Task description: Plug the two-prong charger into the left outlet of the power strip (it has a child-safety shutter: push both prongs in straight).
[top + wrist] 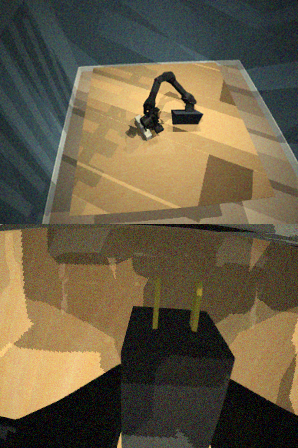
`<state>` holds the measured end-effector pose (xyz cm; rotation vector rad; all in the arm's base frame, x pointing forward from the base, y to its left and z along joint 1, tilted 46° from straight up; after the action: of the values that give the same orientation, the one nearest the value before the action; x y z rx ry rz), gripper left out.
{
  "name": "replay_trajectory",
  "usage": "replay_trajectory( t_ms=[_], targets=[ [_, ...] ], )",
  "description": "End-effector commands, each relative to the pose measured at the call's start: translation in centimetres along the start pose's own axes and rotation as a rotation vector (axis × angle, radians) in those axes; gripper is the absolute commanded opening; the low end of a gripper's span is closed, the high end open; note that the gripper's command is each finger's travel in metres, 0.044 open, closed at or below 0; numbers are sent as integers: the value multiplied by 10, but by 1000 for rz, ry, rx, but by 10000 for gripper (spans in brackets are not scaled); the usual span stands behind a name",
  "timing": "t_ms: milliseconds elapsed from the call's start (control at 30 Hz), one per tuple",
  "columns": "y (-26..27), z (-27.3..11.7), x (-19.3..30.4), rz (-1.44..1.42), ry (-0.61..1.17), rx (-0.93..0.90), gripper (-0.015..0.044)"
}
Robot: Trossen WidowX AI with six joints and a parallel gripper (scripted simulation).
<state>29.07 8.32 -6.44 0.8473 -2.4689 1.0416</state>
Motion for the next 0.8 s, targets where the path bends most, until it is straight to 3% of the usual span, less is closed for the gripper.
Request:
replay_trajectory(
  t_ms=[0, 767],
  targets=[
    [-1, 0, -4, -8, 0, 4, 0],
    [-2, 0, -8, -9, 0, 4, 0]
  ],
)
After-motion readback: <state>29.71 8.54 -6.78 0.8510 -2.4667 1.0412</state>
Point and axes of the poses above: the point midway between the two fingers, 35 mm back from their tips, its own z axis out along the fingers, its own y axis across the jaws, x = y × z, the point moved 3 cm from there along -z, back along the fingers, and after that the axes turned 14 degrees about -z, right-handed, at the moved point
